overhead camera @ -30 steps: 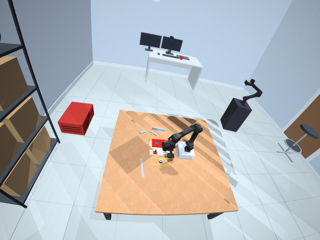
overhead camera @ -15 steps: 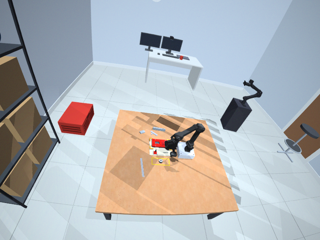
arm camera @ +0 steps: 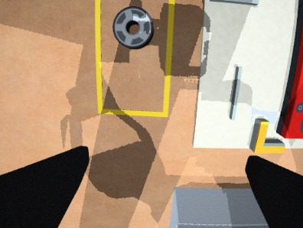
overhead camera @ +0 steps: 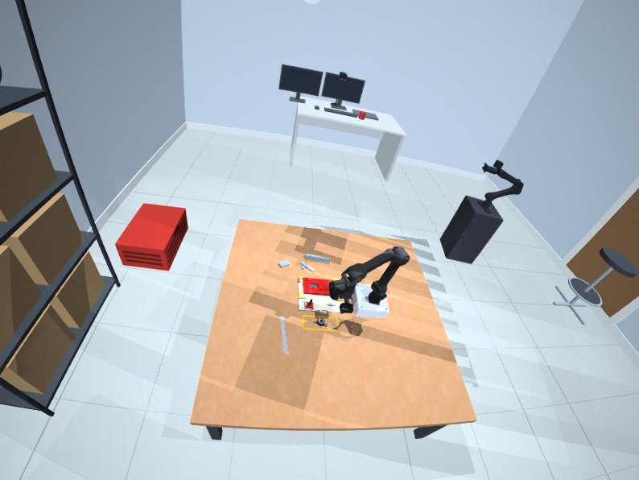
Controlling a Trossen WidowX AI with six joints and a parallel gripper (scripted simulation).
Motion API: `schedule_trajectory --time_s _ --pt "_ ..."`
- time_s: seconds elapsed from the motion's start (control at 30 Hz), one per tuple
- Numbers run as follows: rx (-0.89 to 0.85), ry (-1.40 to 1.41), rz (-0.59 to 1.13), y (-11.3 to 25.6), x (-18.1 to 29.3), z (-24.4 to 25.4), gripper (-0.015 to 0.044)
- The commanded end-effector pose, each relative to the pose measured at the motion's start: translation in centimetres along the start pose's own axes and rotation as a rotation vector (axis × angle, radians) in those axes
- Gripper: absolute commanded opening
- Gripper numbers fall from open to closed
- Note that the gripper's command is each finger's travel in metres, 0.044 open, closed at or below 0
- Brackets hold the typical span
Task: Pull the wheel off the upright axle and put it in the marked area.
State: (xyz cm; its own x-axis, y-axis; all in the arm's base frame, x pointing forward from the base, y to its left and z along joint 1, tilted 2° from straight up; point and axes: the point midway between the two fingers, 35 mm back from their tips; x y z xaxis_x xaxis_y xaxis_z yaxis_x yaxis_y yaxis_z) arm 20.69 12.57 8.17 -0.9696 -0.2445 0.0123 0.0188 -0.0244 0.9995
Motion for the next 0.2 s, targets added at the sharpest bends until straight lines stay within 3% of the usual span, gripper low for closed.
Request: schedule_trajectory --time_s 0.0,0.17 --pt "-0.002 0.004 0.002 0.02 0.06 0.01 0.0440" --pt "-0.002 0.004 0.002 0.02 0.06 0.01 0.0440"
Point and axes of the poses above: the point midway between the two fingers, 35 mm back from their tips, its own y axis back along the fingers, its own z axis across the jaws, x = y × z, and after that the axes turned 6 degrees about y, right-handed
